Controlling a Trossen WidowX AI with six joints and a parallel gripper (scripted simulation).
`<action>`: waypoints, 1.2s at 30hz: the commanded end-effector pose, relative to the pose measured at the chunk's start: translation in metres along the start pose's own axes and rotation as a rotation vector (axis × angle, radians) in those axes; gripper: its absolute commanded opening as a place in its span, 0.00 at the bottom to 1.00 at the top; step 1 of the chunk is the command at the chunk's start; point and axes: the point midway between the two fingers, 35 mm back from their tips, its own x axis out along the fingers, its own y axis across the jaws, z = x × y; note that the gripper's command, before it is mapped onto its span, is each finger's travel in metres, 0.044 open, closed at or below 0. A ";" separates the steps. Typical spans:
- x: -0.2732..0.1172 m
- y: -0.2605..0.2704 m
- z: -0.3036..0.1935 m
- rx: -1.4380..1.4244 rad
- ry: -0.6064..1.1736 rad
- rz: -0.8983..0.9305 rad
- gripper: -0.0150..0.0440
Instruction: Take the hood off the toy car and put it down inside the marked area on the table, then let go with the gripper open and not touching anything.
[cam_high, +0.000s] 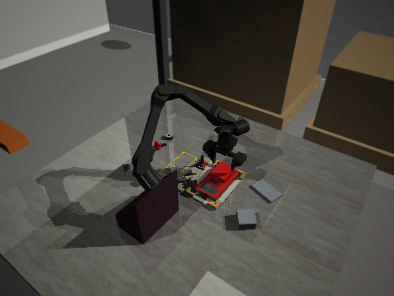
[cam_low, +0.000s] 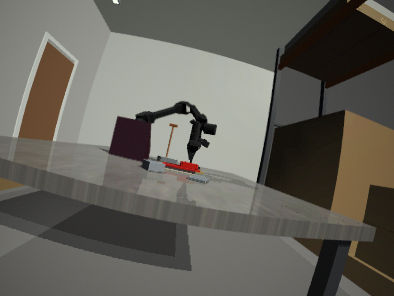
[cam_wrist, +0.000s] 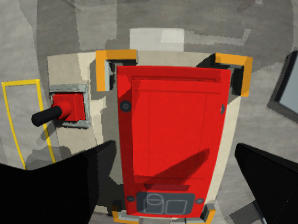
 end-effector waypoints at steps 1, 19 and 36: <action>0.004 0.000 -0.001 0.007 0.001 0.005 1.00; 0.014 0.000 -0.002 0.007 0.001 0.007 1.00; 0.023 0.000 -0.002 0.007 0.001 0.007 1.00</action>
